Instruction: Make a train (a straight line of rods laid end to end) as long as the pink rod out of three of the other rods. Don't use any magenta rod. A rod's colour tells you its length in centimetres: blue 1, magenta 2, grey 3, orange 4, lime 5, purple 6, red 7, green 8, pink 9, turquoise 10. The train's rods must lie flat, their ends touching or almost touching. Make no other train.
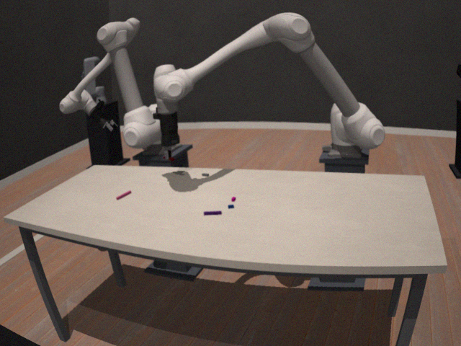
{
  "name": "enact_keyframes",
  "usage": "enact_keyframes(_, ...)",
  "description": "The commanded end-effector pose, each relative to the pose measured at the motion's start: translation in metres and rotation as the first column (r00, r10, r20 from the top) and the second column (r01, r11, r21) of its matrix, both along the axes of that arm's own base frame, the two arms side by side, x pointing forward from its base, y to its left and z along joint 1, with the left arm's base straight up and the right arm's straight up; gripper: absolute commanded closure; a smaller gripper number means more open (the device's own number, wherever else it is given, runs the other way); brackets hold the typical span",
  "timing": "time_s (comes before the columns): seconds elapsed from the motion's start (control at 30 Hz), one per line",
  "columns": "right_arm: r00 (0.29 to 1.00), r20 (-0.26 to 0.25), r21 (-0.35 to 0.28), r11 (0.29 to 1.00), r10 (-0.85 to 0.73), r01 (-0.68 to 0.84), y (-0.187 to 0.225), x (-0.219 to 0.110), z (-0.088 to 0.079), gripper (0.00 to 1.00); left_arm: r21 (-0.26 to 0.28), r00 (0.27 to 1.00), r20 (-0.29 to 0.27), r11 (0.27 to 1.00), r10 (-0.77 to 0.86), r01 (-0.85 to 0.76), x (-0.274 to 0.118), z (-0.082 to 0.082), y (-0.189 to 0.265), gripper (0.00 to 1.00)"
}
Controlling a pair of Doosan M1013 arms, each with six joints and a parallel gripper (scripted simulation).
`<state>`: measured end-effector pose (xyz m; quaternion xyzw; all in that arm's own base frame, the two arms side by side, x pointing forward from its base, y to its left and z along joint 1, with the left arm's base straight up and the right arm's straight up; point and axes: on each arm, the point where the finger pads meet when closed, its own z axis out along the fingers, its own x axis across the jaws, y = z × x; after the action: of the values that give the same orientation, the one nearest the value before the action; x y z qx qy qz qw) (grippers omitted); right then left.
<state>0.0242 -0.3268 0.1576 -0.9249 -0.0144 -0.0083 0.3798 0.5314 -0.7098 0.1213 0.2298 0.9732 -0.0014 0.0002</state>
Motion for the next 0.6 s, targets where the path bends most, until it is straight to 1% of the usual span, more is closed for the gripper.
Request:
enact_keyframes(0.0, 1.0, 0.011, 0.006, 1.0, -0.007, 0.007, 0.003, 0.001, 0.001, 0.0, 0.004, 0.996, 0.003, 0.996, 0.089, -0.089, 0.031, -0.001, 0.028, 0.76)
enact_keyframes(0.4, 1.0, 0.011, 0.006, 1.0, -0.007, 0.007, 0.003, 0.001, 0.001, 0.0, 0.004, 0.947, 0.003, 0.947, 0.322, -0.322, 0.112, -0.001, 0.105, 0.76)
enact_keyframes(0.47, 1.0, 0.011, 0.006, 1.0, -0.007, 0.007, 0.003, 0.001, 0.001, 0.0, 0.004, 0.947, 0.003, 0.947, 0.322, -0.322, 0.112, -0.001, 0.105, 0.76)
enact_keyframes(0.5, 1.0, 0.011, 0.006, 1.0, -0.007, 0.007, 0.003, 0.001, 0.001, 0.0, 0.004, 0.929, 0.003, 0.929, 0.369, -0.369, 0.128, -0.001, 0.122, 0.76)
enact_keyframes(0.57, 1.0, 0.011, 0.006, 1.0, -0.007, 0.007, 0.003, 0.001, 0.001, 0.0, 0.003, 0.916, 0.003, 0.916, 0.401, -0.401, 0.138, -0.001, 0.135, 0.76)
